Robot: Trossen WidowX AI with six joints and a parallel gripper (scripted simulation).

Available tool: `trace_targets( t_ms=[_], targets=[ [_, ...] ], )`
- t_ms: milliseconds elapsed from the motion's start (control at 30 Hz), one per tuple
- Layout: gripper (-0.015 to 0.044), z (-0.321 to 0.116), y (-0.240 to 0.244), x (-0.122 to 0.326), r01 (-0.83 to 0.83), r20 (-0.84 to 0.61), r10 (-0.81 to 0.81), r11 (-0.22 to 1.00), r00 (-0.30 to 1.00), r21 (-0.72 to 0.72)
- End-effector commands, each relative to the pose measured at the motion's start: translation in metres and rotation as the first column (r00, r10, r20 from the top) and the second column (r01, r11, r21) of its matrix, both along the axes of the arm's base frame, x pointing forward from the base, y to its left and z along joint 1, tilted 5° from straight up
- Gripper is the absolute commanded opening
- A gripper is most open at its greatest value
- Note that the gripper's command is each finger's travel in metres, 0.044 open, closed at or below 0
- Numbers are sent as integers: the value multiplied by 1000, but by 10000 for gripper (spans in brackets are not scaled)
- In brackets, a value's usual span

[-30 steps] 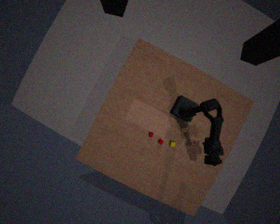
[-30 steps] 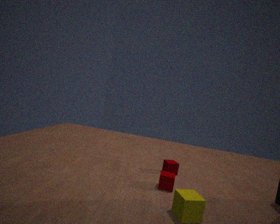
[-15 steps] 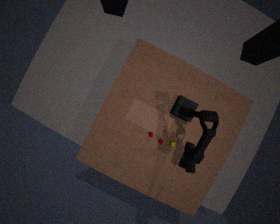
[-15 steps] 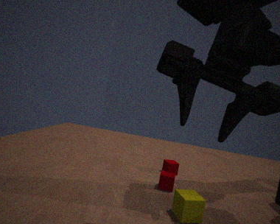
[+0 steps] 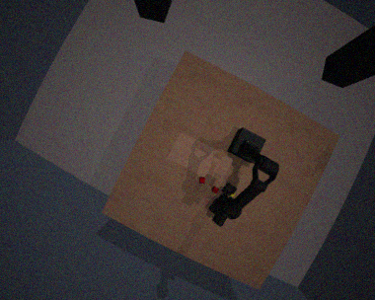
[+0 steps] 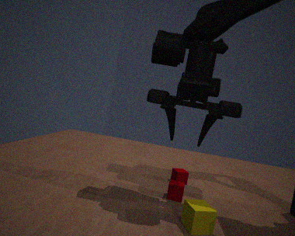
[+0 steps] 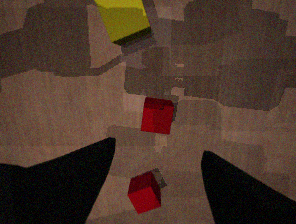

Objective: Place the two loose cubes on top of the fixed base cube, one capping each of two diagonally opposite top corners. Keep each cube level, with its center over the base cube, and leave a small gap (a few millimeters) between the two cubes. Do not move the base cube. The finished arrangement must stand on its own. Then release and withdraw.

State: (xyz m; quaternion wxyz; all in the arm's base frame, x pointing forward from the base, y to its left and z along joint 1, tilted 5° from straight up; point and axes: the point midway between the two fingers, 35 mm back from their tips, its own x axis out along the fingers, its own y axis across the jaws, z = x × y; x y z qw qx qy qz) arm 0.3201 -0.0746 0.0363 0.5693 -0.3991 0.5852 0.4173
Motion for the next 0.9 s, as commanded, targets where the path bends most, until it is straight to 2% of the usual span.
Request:
trace_targets(
  t_ms=[0,233,867],
  targets=[
    [265,1,-9,-2,-2,-21,1,1000,1000,-11],
    [265,-59,-10,-5,-2,-21,1,1000,1000,-12],
    [265,-89,-10,-7,-2,-21,1,1000,1000,-11]
  ],
)
